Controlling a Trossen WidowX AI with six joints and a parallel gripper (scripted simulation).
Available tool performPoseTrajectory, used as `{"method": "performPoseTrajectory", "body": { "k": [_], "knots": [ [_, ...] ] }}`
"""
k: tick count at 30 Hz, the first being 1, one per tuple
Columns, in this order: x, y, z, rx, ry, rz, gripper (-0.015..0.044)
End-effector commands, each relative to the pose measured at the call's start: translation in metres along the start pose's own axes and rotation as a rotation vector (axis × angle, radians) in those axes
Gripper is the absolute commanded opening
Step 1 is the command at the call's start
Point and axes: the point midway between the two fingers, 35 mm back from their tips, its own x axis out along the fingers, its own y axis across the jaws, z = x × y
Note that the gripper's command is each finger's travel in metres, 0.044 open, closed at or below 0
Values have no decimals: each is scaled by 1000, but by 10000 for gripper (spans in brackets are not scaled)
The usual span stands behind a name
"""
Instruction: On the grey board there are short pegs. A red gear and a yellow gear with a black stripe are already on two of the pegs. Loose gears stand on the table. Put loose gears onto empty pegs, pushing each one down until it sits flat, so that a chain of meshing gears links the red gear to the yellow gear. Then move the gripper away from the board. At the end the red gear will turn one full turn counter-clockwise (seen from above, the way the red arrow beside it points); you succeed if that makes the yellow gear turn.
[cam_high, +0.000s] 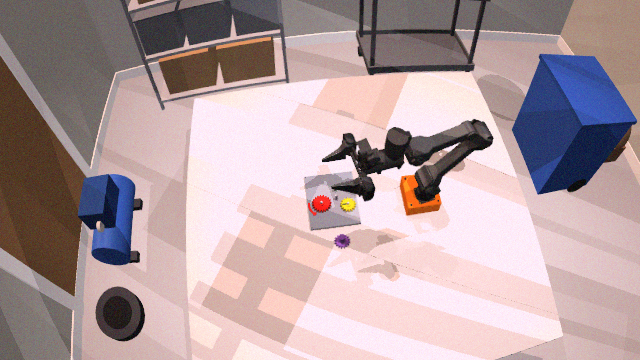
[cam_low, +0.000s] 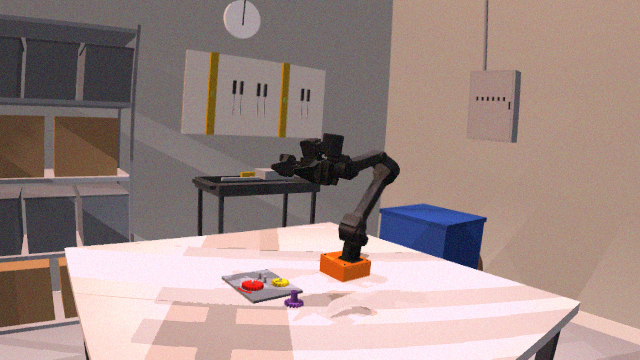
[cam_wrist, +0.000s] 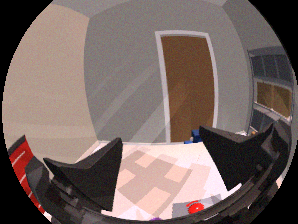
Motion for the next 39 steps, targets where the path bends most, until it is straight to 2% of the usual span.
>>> {"method": "performPoseTrajectory", "body": {
  "k": [1, 3, 7, 11, 16, 21, 23, 35, 39],
  "knots": [
    [2, 0, -2, -1, 13, 1, 426],
    [13, 4, -22, -9, 118, 13, 440],
    [36, 15, -83, -35, 433, 52, 440],
    [41, 27, -145, -65, 749, 95, 440],
    [26, 39, -213, -106, 1146, 151, 440],
    [-6, 38, -262, -148, 1519, 200, 440],
    [-12, 38, -267, -152, 1576, 208, 440],
    [-8, 44, -267, -152, 1577, 209, 440],
    [-8, 44, -281, -152, 1577, 209, 440]
  ]
}}
